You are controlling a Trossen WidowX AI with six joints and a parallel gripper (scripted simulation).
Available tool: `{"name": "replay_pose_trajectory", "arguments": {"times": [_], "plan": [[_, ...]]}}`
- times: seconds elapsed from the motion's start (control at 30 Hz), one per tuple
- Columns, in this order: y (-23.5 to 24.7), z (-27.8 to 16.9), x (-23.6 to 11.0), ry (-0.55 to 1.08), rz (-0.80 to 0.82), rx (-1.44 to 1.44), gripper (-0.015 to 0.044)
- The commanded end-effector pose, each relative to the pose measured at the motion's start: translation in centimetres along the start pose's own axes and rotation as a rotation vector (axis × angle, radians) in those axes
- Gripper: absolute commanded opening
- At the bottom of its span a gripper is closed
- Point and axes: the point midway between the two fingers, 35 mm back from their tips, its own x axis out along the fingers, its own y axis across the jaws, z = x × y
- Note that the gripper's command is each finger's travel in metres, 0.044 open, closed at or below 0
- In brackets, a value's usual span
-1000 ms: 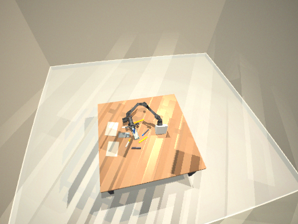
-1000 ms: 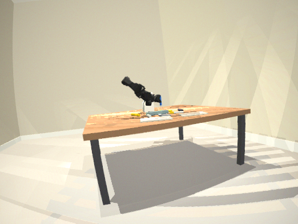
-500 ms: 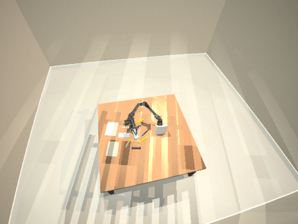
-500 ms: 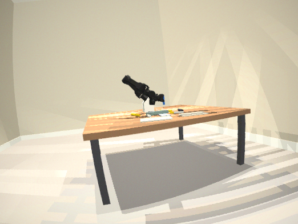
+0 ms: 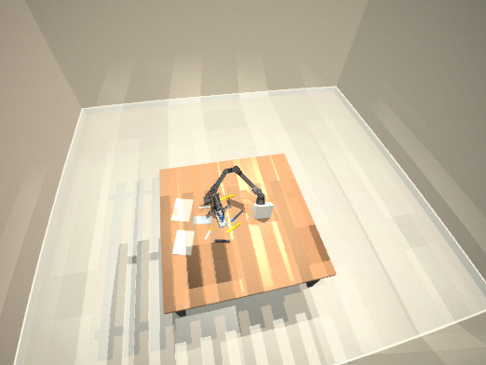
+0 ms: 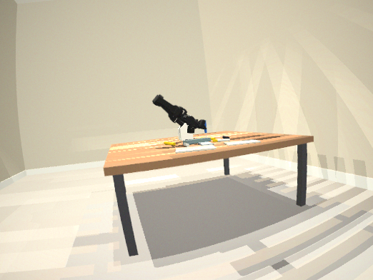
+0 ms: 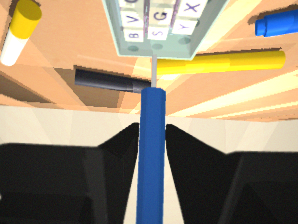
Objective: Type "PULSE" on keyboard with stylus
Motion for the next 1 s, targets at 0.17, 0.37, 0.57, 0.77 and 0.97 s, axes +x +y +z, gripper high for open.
{"name": "replay_pose_trajectory", "arguments": {"times": [0.17, 0.37, 0.57, 0.77, 0.97], "plan": [[-0.23, 0.3, 0.55, -0.001, -0.007, -0.004, 0.0079], [-0.23, 0.34, 0.57, -0.001, -0.007, -0.004, 0.0081], [-0.23, 0.61, 0.72, -0.001, -0.007, -0.004, 0.0081], [-0.23, 0.85, 0.86, -0.001, -0.007, -0.004, 0.0081], [-0.23, 1.06, 0.98, -0.001, -0.007, -0.004, 0.0081]]}}
